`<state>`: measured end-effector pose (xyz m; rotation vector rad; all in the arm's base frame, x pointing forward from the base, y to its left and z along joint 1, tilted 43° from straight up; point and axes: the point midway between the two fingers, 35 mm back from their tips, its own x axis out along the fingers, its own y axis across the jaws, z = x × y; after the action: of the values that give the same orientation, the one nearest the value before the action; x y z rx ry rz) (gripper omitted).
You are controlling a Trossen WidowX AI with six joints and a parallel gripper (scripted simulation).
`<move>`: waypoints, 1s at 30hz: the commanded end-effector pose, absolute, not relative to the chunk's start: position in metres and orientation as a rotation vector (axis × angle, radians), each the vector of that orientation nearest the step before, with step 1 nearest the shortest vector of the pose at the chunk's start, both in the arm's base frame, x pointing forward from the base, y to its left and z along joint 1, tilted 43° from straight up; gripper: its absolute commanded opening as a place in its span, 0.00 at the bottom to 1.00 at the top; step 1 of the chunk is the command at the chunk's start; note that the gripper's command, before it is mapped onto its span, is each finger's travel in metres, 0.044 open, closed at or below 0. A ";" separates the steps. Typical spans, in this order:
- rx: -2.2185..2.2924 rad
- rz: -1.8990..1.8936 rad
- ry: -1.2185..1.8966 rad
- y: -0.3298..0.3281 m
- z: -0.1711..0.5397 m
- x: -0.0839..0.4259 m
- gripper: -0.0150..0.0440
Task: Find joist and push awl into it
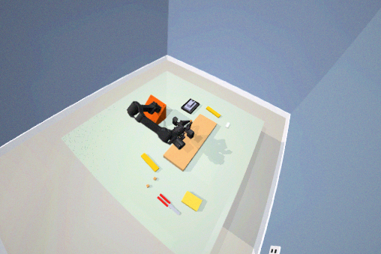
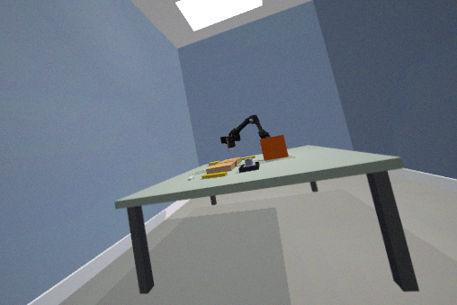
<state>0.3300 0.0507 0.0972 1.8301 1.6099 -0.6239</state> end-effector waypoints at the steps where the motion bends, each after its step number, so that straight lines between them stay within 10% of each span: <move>1: 1.822 -0.618 1.653 0.057 0.093 0.338 0.25; 30: 1.783 -0.669 1.847 0.075 0.041 0.369 0.25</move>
<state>0.3682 0.0763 0.0417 1.7792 1.8443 -0.6757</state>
